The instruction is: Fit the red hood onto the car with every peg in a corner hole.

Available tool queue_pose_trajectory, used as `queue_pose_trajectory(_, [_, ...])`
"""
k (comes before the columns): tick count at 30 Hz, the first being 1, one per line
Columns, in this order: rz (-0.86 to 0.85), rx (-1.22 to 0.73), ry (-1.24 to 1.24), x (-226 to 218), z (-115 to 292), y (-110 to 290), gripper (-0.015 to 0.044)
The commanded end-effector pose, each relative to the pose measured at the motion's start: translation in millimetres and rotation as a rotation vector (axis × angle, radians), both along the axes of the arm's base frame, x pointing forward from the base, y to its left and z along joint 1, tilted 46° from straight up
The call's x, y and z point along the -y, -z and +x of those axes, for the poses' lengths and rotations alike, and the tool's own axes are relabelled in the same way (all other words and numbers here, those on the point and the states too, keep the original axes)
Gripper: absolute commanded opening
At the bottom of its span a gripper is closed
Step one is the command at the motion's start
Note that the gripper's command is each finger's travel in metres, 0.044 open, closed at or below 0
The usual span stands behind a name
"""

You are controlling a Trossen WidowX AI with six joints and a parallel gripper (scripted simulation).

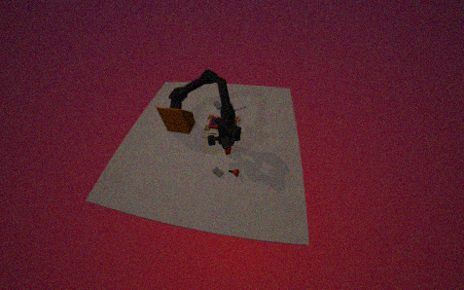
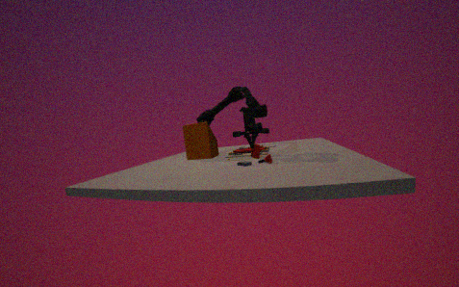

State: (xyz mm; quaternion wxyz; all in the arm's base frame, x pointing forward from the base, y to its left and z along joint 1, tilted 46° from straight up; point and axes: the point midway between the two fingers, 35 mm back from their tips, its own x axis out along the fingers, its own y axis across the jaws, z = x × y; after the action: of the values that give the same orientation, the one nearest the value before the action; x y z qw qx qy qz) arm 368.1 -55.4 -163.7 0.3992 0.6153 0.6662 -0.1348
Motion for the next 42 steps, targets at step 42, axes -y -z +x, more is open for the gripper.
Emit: queue_pose_trajectory(42, [0.007,-0.001,0.019,53.6,8.0,-55.6,0.0])
